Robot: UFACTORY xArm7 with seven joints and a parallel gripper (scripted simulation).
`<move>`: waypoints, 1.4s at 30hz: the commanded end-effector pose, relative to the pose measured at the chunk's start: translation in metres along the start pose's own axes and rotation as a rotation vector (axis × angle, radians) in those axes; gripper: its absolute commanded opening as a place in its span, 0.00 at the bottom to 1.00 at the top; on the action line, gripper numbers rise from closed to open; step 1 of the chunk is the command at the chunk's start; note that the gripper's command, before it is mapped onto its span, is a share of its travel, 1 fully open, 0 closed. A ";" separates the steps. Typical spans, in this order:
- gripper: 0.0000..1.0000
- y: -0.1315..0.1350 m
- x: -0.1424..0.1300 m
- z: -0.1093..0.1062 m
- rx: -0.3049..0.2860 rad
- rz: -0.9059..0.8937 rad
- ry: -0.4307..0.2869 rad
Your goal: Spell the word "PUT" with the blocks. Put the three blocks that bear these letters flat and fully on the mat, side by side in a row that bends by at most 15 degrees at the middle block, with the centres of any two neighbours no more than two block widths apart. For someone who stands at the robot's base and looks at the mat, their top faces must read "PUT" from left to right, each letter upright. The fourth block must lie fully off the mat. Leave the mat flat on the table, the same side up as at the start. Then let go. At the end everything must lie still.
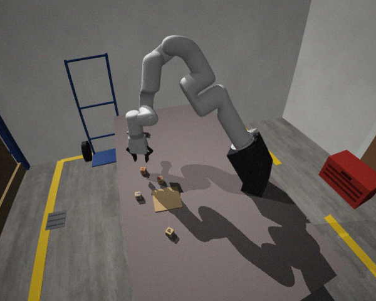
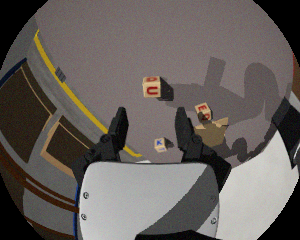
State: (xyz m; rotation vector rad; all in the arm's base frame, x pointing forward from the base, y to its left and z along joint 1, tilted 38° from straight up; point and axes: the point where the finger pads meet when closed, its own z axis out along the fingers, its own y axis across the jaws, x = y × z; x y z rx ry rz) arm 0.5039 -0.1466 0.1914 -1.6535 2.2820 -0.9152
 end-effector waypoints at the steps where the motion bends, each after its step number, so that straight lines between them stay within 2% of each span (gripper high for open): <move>1: 0.69 -0.001 0.000 0.000 0.002 -0.001 0.000; 16: 0.69 -0.001 0.000 0.007 0.002 -0.001 0.000; 42: 0.69 -0.001 -0.001 0.043 0.002 -0.001 0.000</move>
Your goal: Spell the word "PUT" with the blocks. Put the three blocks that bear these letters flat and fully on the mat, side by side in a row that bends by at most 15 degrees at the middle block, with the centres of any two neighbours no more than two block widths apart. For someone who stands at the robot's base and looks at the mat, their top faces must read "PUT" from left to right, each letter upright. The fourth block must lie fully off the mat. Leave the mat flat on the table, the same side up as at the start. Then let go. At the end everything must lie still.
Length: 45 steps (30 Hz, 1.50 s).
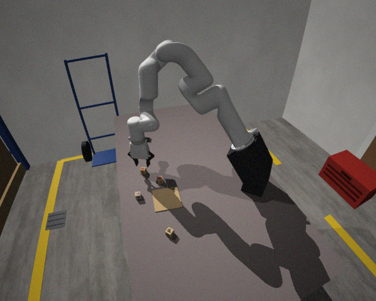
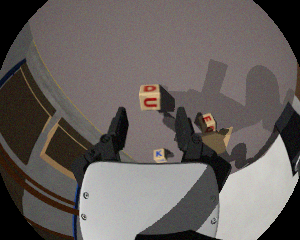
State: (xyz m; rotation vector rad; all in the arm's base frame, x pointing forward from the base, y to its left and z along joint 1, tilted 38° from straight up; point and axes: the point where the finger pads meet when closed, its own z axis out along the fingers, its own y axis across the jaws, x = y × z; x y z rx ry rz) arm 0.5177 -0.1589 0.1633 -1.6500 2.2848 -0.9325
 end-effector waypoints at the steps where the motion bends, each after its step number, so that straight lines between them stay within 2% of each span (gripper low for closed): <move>1: 0.69 -0.003 -0.001 0.010 -0.003 -0.001 -0.011; 15: 0.69 -0.003 -0.002 0.019 -0.003 -0.001 -0.011; 45: 0.69 -0.003 -0.002 0.019 -0.003 -0.001 -0.011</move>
